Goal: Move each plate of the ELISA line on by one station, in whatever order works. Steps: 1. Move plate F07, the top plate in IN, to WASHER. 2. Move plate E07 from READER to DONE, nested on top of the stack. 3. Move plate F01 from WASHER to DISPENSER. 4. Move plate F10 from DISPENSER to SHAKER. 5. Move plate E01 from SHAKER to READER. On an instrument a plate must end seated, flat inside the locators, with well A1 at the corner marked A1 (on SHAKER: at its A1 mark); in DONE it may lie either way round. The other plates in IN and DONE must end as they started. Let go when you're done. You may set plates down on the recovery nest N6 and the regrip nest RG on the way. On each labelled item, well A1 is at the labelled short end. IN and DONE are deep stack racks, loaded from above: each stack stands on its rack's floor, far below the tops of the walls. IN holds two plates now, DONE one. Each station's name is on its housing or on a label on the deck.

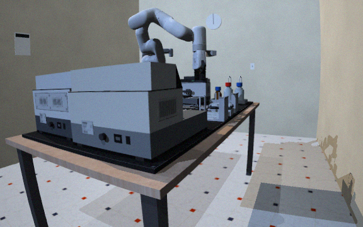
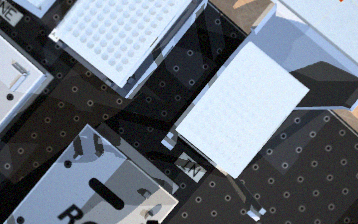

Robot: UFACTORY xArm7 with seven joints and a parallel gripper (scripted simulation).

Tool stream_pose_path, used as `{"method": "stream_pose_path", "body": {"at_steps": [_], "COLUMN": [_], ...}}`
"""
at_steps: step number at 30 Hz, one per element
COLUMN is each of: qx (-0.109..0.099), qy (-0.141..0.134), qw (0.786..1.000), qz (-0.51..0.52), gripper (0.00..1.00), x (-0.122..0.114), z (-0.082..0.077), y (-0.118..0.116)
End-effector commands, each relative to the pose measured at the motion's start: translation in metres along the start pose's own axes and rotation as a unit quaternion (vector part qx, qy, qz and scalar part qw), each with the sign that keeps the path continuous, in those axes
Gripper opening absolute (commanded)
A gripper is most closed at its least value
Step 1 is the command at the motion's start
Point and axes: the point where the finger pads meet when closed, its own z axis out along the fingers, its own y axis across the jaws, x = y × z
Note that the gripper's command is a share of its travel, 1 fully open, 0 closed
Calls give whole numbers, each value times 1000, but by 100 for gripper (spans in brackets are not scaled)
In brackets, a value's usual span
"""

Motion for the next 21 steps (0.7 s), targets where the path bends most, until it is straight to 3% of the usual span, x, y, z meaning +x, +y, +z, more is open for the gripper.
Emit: {"method": "stream_pose_path", "body": {"at_steps": [1,9,13,21], "qx": [-2,-2,-2,-2], "qy": [3,3,3,3], "qw": [1000,1000,996,996], "qz": [-6,-6,-86,-90], "gripper": [100,100,100,100], "x": [-6,-28,-40,-58], "z": [-2,-2,-2,-2], "y": [5,17,23,33]}}
